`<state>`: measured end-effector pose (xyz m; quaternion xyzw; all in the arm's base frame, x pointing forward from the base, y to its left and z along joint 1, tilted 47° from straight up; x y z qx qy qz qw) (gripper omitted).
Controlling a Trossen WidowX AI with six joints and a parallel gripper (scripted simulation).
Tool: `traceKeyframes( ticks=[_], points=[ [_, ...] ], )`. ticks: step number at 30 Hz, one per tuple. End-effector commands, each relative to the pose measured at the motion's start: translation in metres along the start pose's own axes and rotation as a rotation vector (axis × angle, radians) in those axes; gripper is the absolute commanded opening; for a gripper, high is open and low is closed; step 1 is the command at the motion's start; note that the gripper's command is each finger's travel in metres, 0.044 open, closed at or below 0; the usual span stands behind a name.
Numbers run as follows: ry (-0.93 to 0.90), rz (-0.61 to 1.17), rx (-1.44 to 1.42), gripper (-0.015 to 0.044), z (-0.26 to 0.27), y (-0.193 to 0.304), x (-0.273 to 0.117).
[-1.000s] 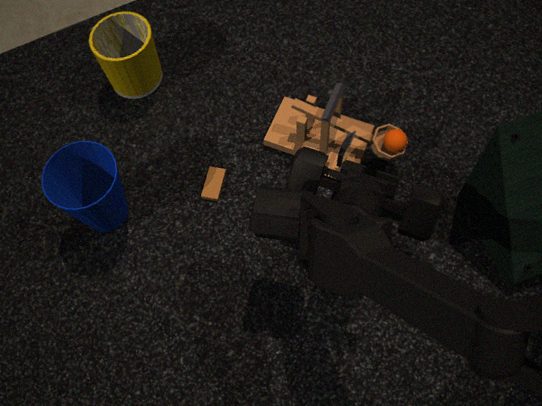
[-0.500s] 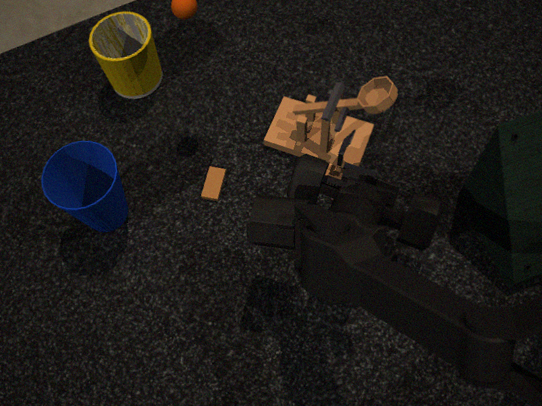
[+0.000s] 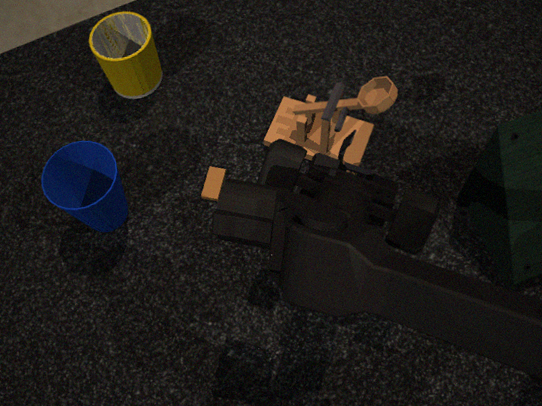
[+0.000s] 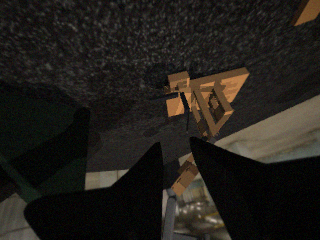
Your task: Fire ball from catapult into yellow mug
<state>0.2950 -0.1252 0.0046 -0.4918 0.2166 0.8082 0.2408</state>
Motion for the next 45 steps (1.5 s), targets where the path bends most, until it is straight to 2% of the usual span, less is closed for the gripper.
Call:
traceKeyframes(
  ticks=[1,10,23,45],
  points=[
    [0.013,-0.048,0.085,0.0210,-0.016,0.005,0.005],
    [0.071,-0.192,0.338,0.0440,-0.059,0.017,0.008],
    [0.123,-0.429,0.713,0.0440,-0.122,0.043,0.010],
    [0.134,-0.882,1.286,0.0440,-0.217,0.126,0.015]
  ],
)
Point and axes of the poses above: the point midway between the two fingers, 35 mm back from their tips, its own x axis out along the fingers, its own z axis across the jaws, y = z × x, the point moved 3 cm from there along -x, back along the fingers, and after that the axes turned 4 degrees about x, right-handed, at the moved point
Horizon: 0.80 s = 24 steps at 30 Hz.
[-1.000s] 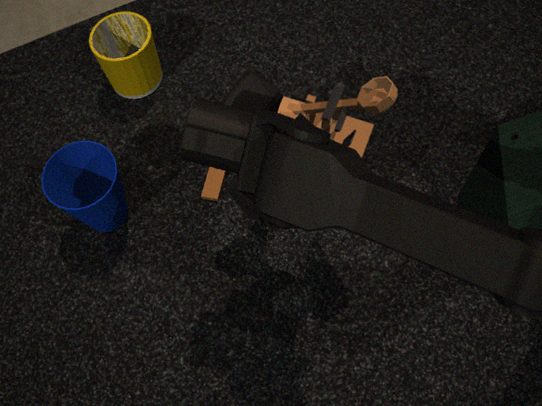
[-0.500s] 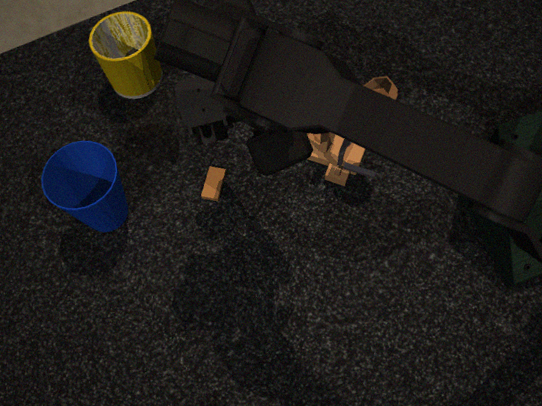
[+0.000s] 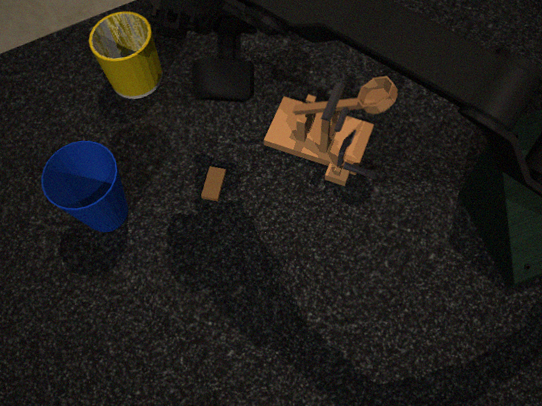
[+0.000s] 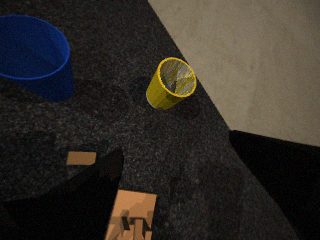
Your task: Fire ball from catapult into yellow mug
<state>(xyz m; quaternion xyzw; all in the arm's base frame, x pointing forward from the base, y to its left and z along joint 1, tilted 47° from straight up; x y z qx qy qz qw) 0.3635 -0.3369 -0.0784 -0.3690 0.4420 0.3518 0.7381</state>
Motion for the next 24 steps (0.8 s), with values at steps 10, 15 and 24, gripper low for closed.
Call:
traceKeyframes(
  ticks=[10,15,24],
  points=[
    [-0.080,-0.202,0.349,0.0440,-0.063,-0.015,0.000],
    [-0.096,-0.239,0.415,0.0440,-0.076,-0.013,-0.003],
    [-0.096,-0.239,0.415,0.0440,-0.076,-0.013,-0.003]
  ],
)
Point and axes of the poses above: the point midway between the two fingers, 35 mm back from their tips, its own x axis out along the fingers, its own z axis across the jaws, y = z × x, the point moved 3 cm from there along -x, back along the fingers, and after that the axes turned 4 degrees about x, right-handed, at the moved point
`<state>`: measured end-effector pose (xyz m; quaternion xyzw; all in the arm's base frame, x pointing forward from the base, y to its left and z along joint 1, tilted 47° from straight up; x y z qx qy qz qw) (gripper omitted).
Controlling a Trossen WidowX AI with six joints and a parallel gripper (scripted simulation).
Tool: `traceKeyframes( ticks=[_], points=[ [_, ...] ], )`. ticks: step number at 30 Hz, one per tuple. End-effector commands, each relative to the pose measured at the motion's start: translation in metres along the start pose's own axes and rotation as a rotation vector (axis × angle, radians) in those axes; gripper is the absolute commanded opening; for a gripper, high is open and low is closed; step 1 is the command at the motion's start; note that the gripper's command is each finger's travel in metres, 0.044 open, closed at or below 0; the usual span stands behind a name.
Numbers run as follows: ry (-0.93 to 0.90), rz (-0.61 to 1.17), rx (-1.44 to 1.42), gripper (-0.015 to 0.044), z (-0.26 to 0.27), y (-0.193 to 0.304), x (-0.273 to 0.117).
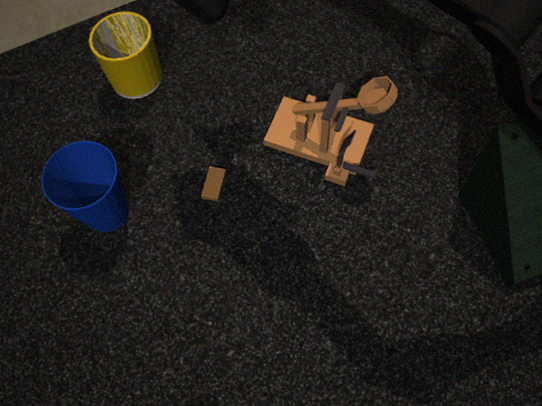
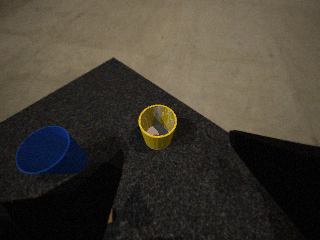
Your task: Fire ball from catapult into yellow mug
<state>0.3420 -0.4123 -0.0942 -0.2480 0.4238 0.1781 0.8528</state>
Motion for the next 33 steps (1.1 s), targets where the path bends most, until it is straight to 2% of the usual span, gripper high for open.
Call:
traceKeyframes(
  ticks=[1,33],
  points=[
    [-0.007,0.009,0.008,0.0440,0.0004,0.0032,0.0040],
    [-0.001,0.003,0.000,0.0440,0.0008,0.0010,0.0017]
  ],
)
Point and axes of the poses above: the point midway between the two fingers, 35 mm back from their tips, its own x axis out along the fingers, its own z axis across the jaws, y = z × x, the point moved 3 cm from there along -x, back along the fingers, and after that the axes turned 4 degrees about x, right-handed, at the moved point
